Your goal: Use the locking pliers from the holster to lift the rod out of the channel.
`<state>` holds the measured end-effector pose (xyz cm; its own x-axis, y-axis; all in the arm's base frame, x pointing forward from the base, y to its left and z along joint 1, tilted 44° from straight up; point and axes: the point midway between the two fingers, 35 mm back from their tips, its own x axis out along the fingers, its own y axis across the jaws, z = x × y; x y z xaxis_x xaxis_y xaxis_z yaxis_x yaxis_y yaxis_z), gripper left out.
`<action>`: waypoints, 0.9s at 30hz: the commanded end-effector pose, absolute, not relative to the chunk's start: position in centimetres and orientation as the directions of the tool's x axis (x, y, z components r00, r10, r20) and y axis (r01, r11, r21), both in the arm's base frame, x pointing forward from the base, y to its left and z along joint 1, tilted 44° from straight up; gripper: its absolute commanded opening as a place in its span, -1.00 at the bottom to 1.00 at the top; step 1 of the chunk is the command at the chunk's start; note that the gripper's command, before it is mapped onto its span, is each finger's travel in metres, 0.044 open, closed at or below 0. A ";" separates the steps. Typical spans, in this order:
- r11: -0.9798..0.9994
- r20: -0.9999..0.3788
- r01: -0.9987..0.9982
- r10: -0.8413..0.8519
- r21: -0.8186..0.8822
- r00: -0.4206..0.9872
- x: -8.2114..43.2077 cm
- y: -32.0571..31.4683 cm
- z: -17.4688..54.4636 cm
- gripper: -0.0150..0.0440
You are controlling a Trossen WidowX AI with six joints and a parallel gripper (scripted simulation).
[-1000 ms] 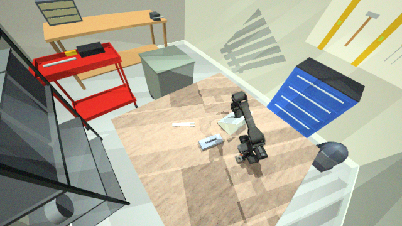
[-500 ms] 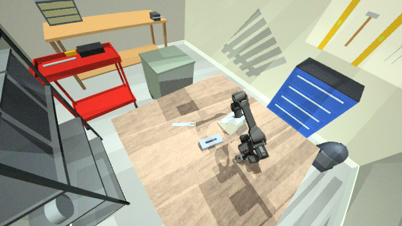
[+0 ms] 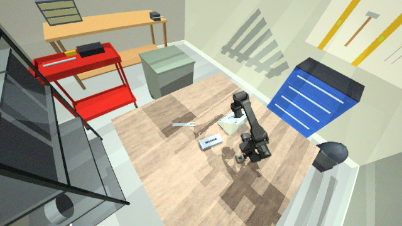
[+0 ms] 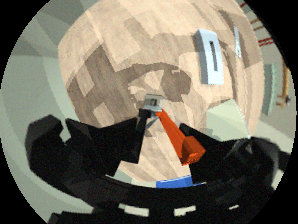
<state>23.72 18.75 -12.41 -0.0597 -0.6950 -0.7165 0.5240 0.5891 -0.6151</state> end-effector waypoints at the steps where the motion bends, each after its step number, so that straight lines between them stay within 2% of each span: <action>1: 0.591 -0.721 0.530 -0.691 -0.608 -0.057 23.8 19.5 -11.9 0.58; 27: 0.619 -0.730 0.490 -0.681 -0.614 -0.054 26.5 16.9 -8.5 0.58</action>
